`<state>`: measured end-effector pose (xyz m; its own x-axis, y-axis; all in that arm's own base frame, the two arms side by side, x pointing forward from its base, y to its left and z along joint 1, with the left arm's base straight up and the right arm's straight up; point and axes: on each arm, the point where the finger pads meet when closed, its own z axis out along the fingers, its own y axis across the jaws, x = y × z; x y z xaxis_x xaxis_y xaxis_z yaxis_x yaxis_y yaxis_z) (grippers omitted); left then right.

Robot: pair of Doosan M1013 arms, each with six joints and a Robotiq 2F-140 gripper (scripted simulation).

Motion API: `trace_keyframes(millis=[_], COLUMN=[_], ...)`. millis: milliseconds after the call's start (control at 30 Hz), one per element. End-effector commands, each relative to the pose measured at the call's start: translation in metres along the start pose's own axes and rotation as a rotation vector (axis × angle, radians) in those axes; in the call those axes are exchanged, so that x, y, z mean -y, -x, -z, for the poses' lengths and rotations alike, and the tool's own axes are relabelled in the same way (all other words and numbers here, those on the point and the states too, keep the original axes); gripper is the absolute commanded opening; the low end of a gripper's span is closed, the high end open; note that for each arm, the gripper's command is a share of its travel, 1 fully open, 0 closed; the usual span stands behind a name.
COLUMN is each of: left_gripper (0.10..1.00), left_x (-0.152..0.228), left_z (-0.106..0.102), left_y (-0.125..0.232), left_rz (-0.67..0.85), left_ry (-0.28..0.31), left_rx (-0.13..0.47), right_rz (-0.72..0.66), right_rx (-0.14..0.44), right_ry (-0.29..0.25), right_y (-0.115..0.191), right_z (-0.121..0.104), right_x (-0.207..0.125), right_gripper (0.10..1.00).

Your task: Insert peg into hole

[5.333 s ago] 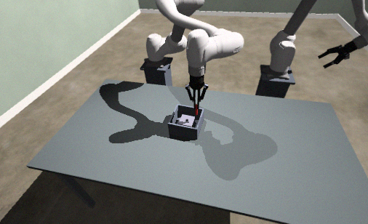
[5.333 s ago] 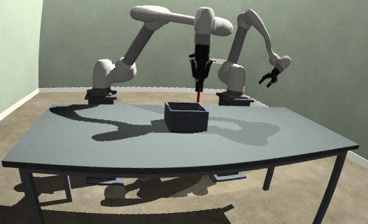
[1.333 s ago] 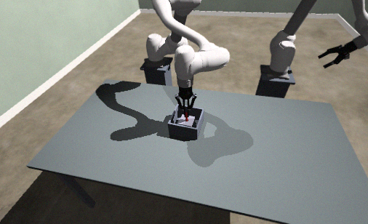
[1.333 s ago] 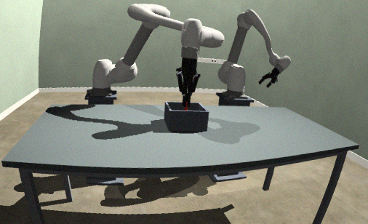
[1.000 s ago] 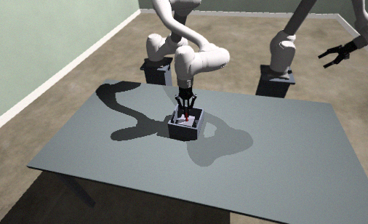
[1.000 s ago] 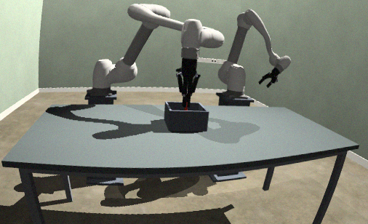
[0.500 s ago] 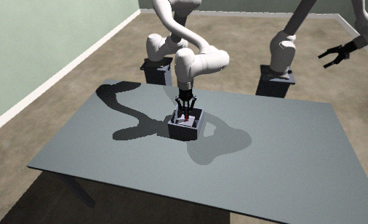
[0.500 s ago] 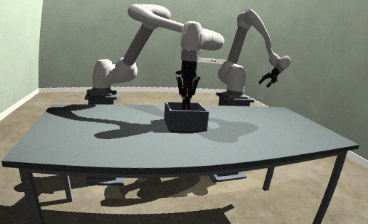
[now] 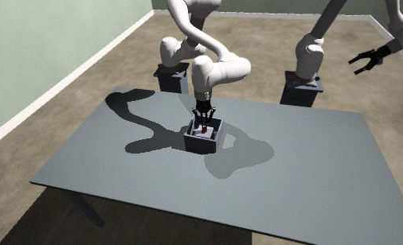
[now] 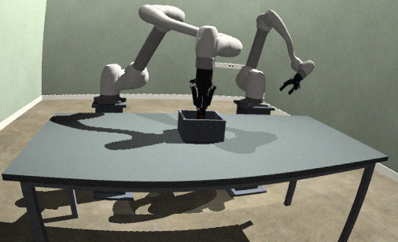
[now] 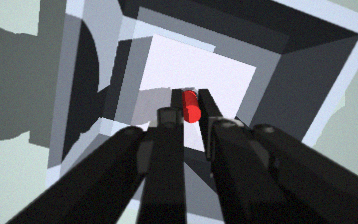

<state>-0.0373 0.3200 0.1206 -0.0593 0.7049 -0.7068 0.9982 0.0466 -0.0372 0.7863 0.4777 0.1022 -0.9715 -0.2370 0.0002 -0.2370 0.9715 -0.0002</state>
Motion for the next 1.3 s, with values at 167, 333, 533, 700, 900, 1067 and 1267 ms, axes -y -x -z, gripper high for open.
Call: trace_keyframes(millis=[167,333,533,700,900,1067,1267], left_gripper=[1.000,1.000,1.000,1.000,1.000,1.000,1.000], left_x=[0.0001,0.0001,0.0001,0.0001,0.0001,0.0001,0.0001], left_z=[0.0005,0.0005,0.0005,0.0005,0.0005,0.0005,0.0005], left_y=[0.0000,0.0000,0.0000,0.0000,0.0000,0.0000,0.0000], left_rz=[0.000,0.000,0.000,0.000,0.000,0.000,0.000], left_ry=[0.000,0.000,0.000,0.000,0.000,0.000,0.000], left_rx=[-0.001,-0.001,-0.001,-0.001,-0.001,-0.001,-0.001], right_rz=[0.000,0.000,0.000,0.000,0.000,0.000,0.000], right_rx=[0.002,0.002,0.002,0.002,0.002,0.002,0.002], right_ry=[0.001,0.001,0.001,0.001,0.001,0.001,0.001], right_y=[0.0004,0.0004,0.0004,0.0004,0.0004,0.0004,0.0004], right_z=[-0.0016,-0.0028,-0.0030,-0.0030,-0.0030,-0.0030,-0.0030], right_x=[-0.0003,-0.0003,-0.0003,-0.0003,-0.0003,-0.0003,-0.0003], right_gripper=[0.099,0.099,0.099,0.099,0.249,0.249,0.249])
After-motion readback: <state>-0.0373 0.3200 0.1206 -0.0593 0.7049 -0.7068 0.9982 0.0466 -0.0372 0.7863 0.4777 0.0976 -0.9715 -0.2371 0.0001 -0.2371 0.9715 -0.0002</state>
